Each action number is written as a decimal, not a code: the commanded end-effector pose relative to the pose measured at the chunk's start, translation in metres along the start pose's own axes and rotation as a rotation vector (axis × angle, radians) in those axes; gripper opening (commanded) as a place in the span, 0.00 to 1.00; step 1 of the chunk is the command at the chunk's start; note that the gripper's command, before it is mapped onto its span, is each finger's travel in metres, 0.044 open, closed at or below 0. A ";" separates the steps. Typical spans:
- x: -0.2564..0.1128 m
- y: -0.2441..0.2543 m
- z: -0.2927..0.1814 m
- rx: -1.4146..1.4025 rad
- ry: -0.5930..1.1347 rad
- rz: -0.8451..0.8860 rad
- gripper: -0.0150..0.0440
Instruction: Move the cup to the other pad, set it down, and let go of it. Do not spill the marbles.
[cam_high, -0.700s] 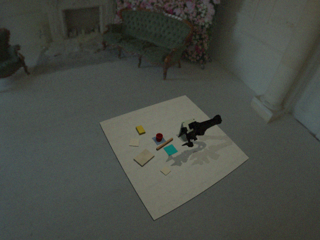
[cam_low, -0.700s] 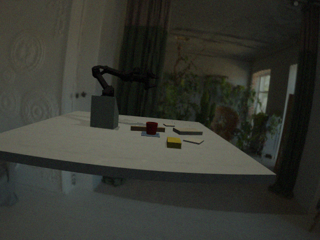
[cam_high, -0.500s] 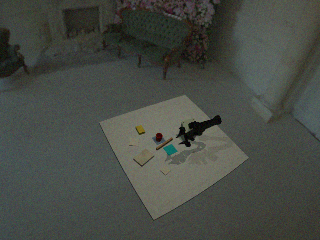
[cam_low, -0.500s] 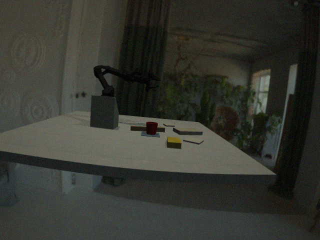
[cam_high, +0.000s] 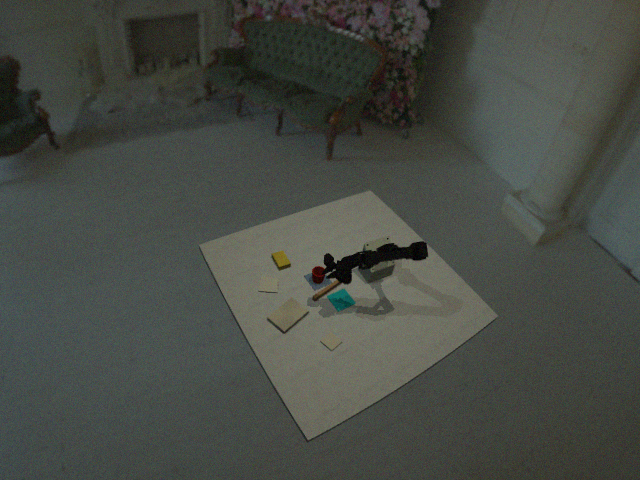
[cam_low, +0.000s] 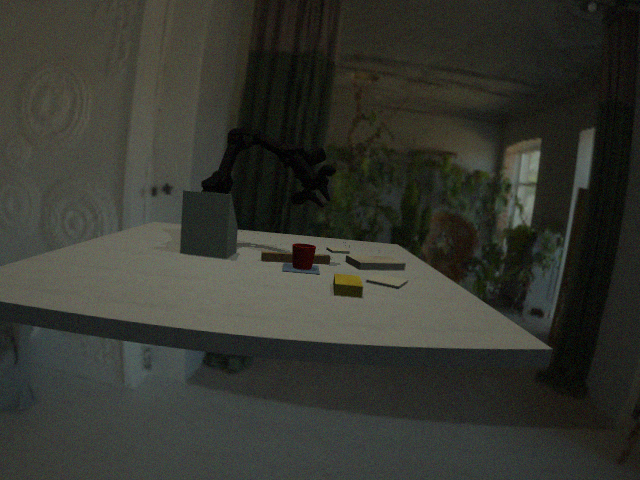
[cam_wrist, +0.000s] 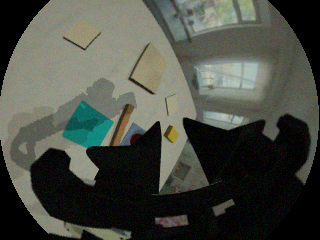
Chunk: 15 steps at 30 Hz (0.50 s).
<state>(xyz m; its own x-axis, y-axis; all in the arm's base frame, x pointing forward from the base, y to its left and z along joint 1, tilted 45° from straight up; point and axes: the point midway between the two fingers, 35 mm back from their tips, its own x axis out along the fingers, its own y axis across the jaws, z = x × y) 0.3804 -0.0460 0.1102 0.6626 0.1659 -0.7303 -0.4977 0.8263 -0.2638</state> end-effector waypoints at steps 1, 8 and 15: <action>0.025 0.007 -0.035 -0.064 0.079 0.168 0.50; 0.060 0.033 -0.108 -0.119 0.102 0.541 0.50; 0.073 0.056 -0.148 -0.088 -0.017 0.784 0.50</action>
<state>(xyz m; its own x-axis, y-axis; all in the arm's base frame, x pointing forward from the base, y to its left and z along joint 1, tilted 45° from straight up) 0.3203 -0.0682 -0.0462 0.1220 0.6436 -0.7556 -0.8501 0.4607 0.2552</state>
